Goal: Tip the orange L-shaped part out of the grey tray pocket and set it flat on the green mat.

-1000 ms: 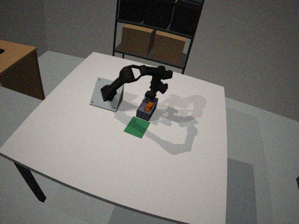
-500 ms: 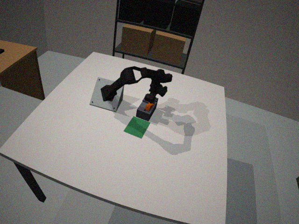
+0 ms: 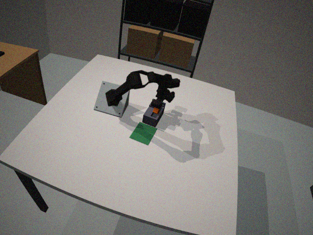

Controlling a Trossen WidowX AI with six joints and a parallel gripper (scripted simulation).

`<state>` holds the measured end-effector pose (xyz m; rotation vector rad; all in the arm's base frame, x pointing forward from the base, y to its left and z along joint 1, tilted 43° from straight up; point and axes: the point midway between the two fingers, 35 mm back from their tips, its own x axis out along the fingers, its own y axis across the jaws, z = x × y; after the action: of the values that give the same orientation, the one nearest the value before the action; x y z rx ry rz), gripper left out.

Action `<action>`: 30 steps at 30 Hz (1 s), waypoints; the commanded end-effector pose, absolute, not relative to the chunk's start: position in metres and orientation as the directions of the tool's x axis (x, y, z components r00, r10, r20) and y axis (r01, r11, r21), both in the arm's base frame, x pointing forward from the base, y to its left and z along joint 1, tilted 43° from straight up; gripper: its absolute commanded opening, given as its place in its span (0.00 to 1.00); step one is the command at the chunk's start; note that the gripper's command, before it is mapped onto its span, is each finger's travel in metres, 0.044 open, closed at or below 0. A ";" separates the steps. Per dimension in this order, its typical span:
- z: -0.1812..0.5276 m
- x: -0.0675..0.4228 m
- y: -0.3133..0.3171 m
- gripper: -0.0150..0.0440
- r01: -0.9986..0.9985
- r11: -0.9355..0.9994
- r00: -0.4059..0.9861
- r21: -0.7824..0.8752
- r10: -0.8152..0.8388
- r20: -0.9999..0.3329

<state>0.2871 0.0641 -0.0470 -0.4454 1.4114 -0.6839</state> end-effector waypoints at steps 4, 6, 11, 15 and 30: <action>-0.049 0.284 0.061 0.56 0.157 0.728 0.012 -0.668 -0.678 -0.735; -0.047 0.287 0.064 0.56 0.168 0.735 0.020 -0.657 -0.669 -0.743; -0.047 0.287 0.064 0.56 0.168 0.735 0.020 -0.657 -0.669 -0.743; -0.047 0.287 0.069 0.56 0.164 0.733 0.017 -0.660 -0.671 -0.741; 0.015 0.286 0.126 0.56 0.155 0.731 0.011 -0.664 -0.674 -0.739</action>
<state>0.2836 0.1014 -0.0160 -0.4854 1.4418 -0.6978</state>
